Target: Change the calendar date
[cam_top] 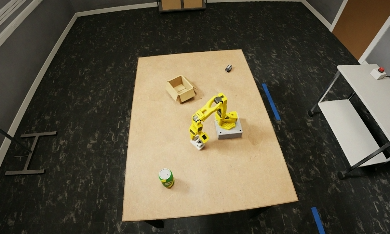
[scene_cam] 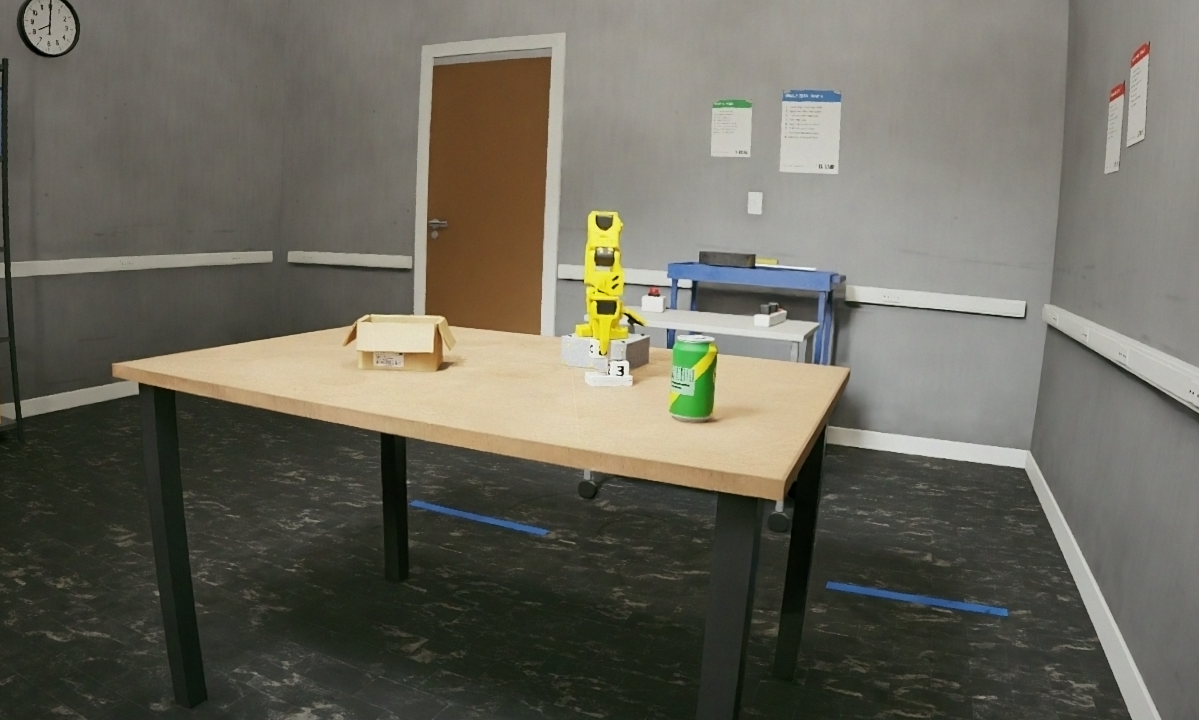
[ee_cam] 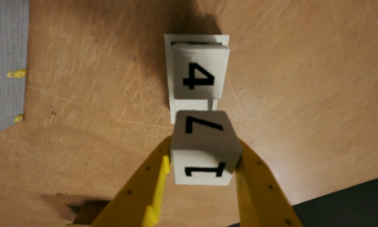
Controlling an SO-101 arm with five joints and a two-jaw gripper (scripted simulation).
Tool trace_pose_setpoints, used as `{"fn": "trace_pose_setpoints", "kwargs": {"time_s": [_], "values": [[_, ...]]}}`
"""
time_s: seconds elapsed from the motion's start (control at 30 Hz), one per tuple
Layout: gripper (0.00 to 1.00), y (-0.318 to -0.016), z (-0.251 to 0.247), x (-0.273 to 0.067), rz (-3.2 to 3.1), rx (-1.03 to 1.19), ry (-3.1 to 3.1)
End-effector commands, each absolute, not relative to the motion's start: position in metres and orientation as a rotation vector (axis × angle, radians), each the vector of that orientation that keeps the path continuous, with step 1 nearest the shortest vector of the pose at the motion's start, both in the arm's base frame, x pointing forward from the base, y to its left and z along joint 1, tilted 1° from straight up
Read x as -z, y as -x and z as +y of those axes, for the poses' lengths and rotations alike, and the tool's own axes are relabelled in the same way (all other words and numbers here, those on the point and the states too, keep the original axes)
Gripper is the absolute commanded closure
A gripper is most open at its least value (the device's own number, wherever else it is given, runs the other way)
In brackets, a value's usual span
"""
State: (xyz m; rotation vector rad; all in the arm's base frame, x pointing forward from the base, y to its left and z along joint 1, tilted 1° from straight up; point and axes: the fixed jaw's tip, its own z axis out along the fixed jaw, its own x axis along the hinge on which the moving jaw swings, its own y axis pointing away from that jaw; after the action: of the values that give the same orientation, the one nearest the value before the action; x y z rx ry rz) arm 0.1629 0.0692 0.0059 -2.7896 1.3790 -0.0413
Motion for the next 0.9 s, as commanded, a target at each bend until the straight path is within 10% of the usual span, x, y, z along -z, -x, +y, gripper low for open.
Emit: {"fn": "trace_pose_setpoints", "kwargs": {"time_s": [0.0, 0.87], "values": [[1.0, -0.158, 0.069, -0.001, 1.385, 0.014, 2.808], [1.0, -0.156, 0.069, 0.01, 1.385, 0.014, 2.807]]}}
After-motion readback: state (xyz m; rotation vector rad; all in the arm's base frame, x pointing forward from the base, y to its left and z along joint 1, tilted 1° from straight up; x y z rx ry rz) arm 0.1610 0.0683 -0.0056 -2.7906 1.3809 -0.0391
